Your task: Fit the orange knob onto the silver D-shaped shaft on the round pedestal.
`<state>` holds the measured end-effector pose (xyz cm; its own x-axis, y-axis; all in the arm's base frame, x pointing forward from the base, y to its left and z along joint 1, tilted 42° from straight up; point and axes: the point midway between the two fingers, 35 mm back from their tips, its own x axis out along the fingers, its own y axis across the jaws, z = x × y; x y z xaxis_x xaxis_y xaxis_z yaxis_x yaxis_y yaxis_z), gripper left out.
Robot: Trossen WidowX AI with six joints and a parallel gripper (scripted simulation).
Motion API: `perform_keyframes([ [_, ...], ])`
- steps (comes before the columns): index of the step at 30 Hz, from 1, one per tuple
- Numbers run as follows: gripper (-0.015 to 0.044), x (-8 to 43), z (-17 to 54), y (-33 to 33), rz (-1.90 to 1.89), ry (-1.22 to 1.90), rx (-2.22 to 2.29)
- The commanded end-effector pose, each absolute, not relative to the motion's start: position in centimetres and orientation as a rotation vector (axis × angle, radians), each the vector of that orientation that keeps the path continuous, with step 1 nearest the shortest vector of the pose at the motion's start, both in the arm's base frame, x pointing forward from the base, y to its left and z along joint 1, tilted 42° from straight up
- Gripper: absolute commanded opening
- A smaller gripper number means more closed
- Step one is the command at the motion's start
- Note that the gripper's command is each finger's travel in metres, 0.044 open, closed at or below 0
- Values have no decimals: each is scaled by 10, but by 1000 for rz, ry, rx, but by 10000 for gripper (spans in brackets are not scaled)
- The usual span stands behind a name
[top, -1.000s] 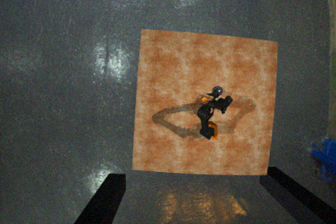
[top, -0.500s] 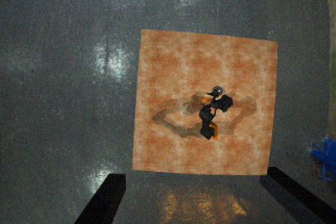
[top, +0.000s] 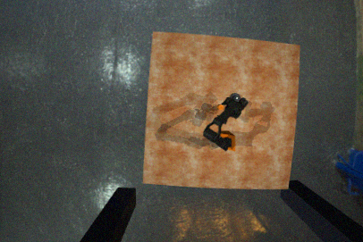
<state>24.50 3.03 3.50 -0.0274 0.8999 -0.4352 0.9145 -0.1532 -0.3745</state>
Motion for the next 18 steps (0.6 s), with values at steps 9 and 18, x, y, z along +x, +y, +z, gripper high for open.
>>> perform_keyframes([
  [9, 440, 262, 42, 8, -1219, 1646, 1993],
  [18, 440, 262, 42, 8, -1150, 1664, 1954],
])
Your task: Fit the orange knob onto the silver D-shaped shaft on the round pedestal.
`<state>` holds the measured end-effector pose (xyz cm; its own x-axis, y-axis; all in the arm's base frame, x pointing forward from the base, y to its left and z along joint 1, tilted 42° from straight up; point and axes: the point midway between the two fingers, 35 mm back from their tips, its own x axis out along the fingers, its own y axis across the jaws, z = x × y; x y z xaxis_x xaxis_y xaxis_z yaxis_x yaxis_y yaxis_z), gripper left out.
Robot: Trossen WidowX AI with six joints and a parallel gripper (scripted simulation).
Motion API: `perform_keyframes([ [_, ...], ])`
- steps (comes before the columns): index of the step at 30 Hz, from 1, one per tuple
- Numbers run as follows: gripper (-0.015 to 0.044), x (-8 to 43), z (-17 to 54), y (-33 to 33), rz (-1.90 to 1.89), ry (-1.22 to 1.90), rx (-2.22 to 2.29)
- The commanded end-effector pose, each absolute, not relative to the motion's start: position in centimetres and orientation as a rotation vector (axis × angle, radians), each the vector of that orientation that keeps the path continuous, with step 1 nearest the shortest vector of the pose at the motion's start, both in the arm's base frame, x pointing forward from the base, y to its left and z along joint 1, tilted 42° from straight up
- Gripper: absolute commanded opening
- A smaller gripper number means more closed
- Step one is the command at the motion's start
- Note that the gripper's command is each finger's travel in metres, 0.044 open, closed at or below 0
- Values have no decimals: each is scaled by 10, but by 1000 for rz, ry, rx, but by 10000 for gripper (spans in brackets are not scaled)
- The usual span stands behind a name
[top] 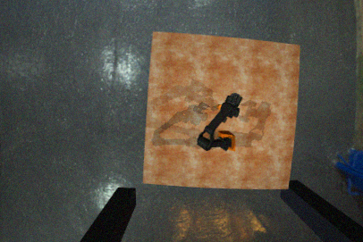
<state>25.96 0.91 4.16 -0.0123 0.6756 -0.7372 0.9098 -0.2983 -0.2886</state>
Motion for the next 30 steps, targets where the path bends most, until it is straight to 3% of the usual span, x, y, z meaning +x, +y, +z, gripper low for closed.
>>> perform_keyframes([
  [1, 440, 262, 42, 8, -1065, 1684, 1904],
  [8, 440, 262, 43, 11, -443, 1746, 1486],
  [30, 440, 260, 16, 33, -427, 1746, 1476],
])
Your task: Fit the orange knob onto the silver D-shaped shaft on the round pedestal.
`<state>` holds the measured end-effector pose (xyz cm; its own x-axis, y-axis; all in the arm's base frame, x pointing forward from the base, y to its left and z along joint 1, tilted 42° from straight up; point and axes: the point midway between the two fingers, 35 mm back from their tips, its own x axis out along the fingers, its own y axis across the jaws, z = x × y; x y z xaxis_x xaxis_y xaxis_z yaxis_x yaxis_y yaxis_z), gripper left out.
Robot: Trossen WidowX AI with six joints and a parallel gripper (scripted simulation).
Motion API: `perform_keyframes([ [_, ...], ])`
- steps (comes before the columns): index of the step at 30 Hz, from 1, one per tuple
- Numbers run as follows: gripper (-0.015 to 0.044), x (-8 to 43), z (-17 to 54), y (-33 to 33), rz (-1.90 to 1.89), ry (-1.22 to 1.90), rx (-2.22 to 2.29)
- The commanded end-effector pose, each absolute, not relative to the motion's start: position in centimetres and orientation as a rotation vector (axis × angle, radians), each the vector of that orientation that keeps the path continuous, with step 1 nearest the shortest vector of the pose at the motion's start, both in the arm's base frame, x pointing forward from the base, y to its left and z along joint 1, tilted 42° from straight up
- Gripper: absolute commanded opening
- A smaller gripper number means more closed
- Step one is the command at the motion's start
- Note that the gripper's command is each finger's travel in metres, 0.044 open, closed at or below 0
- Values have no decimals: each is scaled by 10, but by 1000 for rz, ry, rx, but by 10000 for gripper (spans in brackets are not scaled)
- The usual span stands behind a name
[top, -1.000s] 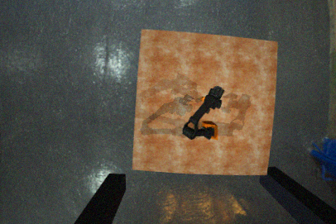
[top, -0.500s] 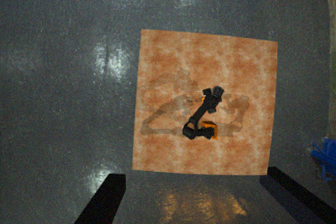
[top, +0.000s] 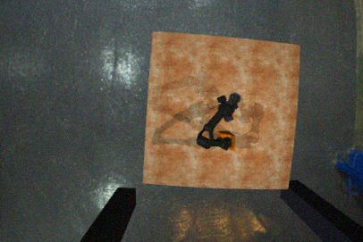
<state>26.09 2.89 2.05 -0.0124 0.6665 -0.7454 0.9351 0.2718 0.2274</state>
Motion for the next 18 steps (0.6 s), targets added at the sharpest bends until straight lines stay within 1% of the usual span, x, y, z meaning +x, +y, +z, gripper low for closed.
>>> perform_keyframes([
  [1, 440, 260, 13, 35, -427, 1746, 1476],
  [18, 440, 262, -7, 53, -427, 1745, 1476],
])
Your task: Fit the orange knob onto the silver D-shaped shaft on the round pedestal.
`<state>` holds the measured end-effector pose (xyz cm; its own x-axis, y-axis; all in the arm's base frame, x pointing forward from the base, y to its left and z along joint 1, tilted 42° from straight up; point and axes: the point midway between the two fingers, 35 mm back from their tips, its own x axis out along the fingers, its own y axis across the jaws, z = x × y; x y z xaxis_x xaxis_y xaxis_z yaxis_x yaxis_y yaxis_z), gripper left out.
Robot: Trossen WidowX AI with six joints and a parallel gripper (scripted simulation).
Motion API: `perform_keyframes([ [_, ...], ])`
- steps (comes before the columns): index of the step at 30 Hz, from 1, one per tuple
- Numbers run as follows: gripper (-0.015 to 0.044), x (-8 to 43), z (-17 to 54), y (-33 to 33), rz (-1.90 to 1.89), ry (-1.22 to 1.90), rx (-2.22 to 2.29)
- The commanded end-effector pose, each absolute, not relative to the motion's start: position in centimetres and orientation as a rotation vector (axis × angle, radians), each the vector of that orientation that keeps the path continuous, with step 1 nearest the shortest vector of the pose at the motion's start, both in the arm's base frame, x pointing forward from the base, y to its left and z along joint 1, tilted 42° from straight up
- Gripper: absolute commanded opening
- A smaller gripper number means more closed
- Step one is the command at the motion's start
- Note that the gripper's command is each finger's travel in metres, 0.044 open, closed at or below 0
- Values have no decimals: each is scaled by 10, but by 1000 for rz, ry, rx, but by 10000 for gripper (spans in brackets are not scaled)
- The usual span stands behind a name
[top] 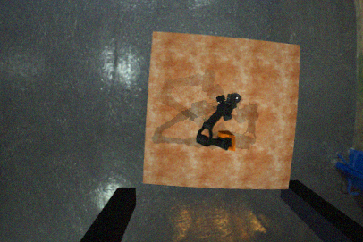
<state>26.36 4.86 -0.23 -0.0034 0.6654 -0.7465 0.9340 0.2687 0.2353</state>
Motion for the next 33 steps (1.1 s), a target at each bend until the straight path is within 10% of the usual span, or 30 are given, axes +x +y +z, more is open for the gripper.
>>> perform_keyframes([
  [1, 440, 262, -9, 54, -427, 1745, 1476],
  [33, 440, 260, -44, 88, -423, 1748, 1479],
])
